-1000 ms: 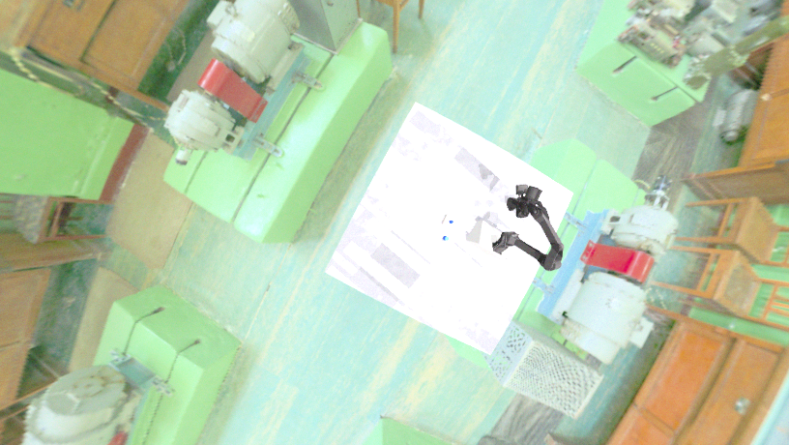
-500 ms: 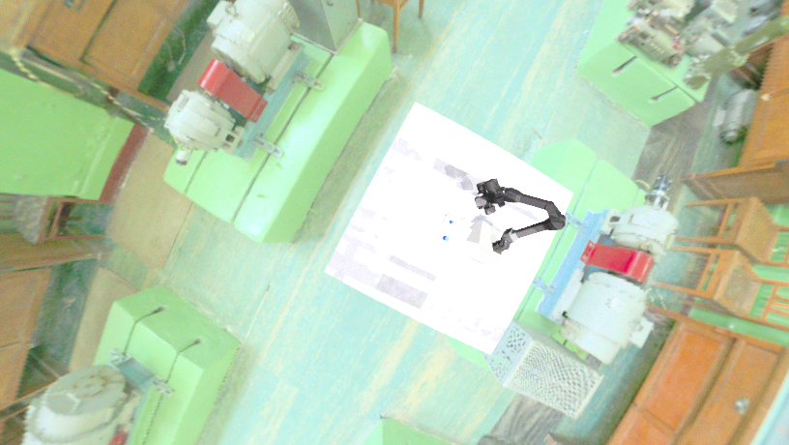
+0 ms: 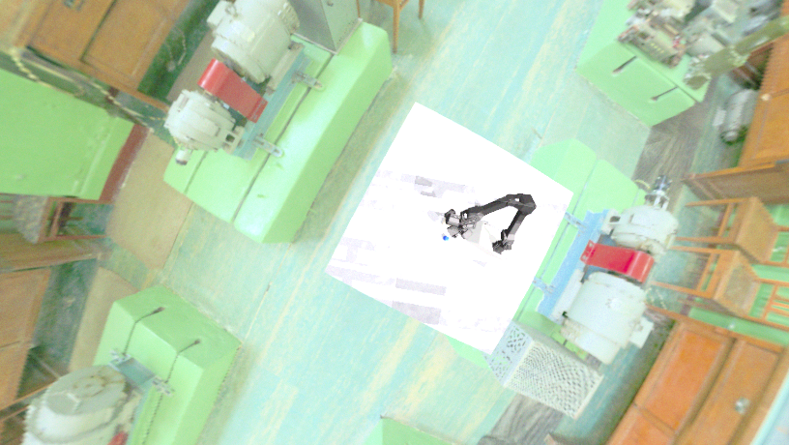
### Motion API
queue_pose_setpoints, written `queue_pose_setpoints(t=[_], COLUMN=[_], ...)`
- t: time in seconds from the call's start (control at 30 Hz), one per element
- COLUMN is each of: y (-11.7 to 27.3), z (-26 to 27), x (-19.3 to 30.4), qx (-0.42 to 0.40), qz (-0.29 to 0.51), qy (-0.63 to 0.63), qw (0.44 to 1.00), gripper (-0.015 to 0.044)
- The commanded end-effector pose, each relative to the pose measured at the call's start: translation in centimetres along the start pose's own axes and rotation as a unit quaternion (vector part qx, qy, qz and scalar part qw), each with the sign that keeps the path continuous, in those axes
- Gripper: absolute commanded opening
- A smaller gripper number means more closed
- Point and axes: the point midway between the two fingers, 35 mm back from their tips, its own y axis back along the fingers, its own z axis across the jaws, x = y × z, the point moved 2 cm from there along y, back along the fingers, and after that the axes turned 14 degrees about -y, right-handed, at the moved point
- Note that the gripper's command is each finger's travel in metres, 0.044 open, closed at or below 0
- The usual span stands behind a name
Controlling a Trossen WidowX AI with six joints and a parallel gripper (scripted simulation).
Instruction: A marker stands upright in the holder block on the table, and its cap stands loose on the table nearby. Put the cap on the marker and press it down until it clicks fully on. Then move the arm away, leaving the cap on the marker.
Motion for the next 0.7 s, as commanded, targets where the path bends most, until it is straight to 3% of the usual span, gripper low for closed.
queue_pose_setpoints(t=[0.0, 0.2, 0.33, 0.43, 0.67], y=[-1.0, -1.7, -1.9, -4.9, -5.7], z=[4.5, 7.4, 7.4, 7.4, 7.4], x=[-4.0, -5.7, -5.7, -5.5, -5.4], qx=[-0.005, -0.007, -0.007, -0.006, -0.006], qz=[0.026, 0.038, 0.038, 0.039, 0.039], qy=[0.042, 0.065, 0.065, 0.065, 0.065], qw=[0.999, 0.997, 0.997, 0.997, 0.997], gripper=[0.0250, 0.0250, 0.0250, 0.0250, 0.0250])
